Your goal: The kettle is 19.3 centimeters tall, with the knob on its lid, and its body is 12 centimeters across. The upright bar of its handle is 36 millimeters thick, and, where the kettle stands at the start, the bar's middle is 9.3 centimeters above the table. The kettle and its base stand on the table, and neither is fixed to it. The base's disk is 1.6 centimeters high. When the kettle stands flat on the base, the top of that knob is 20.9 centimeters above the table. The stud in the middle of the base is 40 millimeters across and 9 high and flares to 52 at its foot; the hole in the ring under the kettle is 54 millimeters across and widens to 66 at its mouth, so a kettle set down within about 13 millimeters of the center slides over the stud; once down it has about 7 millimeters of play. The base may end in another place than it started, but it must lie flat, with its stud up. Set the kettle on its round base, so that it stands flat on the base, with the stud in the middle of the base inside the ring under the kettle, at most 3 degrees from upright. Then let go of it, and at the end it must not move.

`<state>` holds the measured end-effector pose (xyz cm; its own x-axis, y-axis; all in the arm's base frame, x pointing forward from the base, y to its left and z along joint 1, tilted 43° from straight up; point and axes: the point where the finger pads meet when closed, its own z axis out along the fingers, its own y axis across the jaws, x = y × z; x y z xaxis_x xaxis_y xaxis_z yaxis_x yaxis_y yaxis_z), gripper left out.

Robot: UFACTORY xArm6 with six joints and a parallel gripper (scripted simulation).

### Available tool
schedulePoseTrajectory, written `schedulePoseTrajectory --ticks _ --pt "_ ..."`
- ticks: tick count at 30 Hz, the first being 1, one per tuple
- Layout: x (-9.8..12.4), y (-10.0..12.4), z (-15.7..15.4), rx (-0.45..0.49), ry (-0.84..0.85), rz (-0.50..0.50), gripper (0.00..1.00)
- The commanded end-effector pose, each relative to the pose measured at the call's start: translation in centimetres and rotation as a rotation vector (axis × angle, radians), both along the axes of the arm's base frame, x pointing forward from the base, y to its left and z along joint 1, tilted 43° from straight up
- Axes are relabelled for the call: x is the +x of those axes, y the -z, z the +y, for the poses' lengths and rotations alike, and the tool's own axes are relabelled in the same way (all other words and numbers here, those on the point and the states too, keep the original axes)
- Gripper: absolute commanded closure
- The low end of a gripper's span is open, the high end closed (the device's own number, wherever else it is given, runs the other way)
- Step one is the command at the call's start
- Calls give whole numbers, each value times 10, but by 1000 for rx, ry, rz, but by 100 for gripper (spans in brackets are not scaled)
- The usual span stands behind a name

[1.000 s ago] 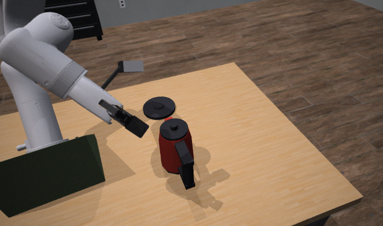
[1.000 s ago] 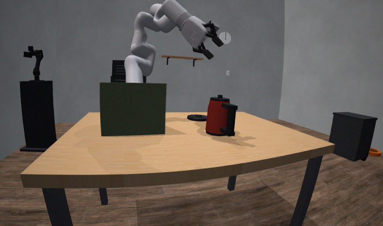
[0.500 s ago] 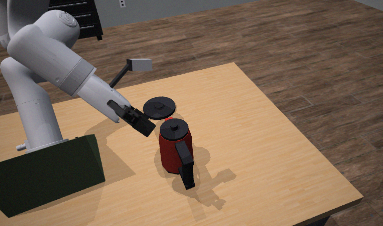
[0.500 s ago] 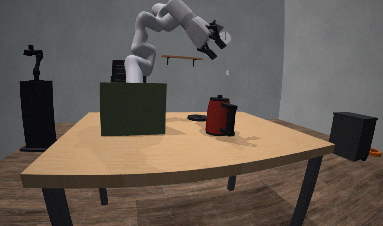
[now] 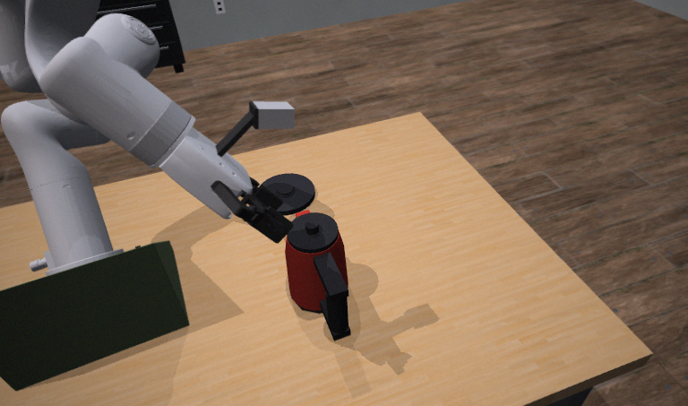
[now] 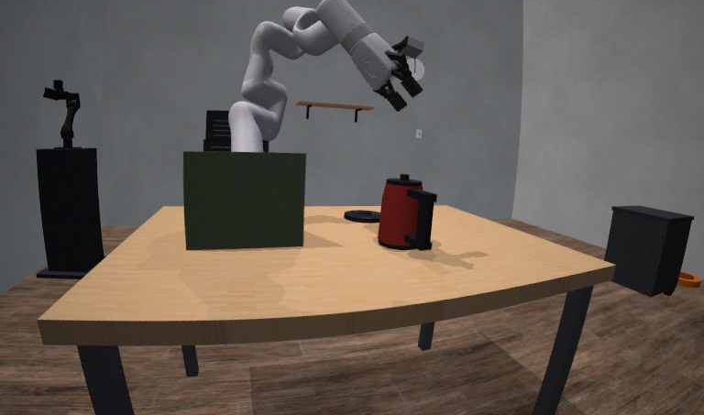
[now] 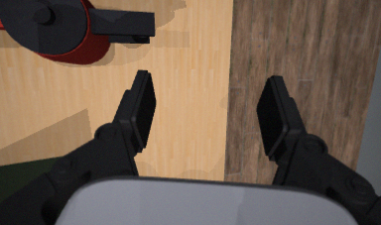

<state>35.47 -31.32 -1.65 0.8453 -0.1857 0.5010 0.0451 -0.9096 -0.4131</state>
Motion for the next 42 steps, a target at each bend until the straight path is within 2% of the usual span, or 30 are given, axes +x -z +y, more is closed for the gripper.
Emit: schedulePoseTrajectory --ticks 1,10,24,26,42 --pt "9 -2 3 59 33 37 19" --pt "20 -3 12 153 88 104 19" --pt "41 -4 33 336 211 282 19" --pt "41 -4 33 336 211 282 19" --pt "57 -4 56 495 361 525 19"
